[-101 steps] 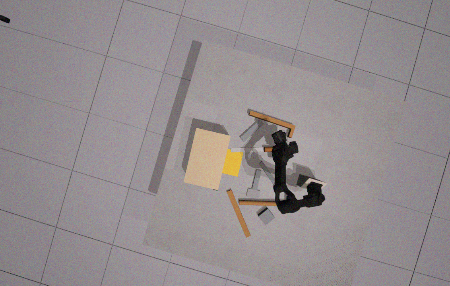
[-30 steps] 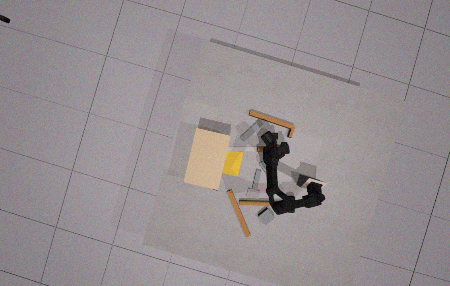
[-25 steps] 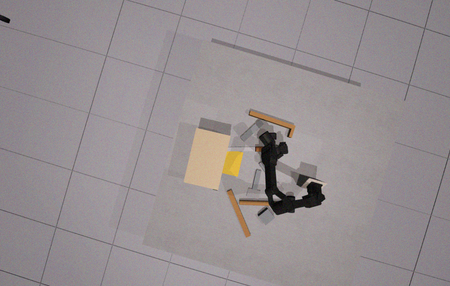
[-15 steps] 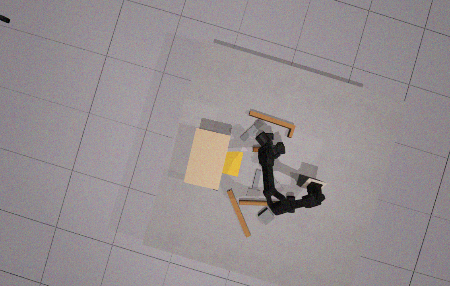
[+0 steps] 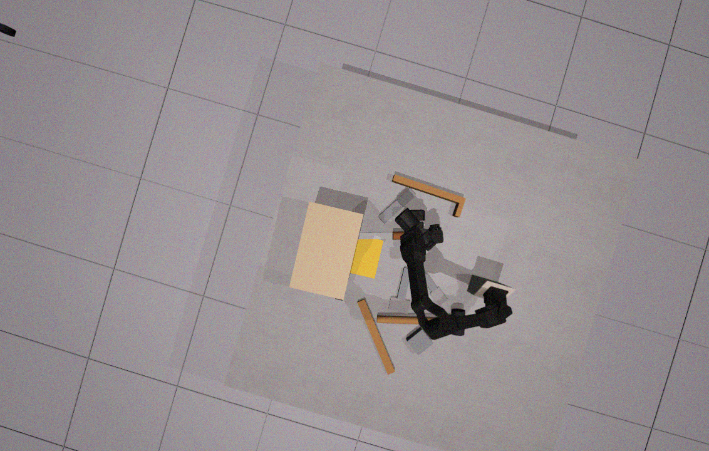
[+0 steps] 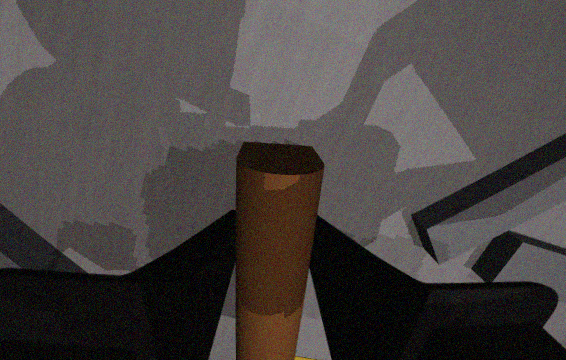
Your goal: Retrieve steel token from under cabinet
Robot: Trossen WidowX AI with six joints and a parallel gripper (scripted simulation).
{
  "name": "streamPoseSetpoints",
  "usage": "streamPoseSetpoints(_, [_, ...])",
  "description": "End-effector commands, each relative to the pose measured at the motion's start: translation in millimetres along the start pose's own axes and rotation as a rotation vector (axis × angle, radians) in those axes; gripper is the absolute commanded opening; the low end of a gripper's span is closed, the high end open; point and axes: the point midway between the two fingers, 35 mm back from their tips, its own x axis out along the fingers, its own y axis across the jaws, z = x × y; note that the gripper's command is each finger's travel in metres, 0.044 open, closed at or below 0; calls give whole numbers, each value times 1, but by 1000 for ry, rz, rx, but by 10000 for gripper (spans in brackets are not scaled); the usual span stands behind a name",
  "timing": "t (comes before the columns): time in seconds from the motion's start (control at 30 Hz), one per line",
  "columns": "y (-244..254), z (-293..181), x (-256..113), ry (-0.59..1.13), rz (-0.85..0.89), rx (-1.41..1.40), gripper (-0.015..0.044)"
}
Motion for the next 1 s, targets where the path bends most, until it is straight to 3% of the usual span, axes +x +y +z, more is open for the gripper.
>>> streamPoseSetpoints(0.0, [1,-10,0,7,1,-4,0])
streamPoseSetpoints(0.97, [0,-46,-1,8,0,-5,0])
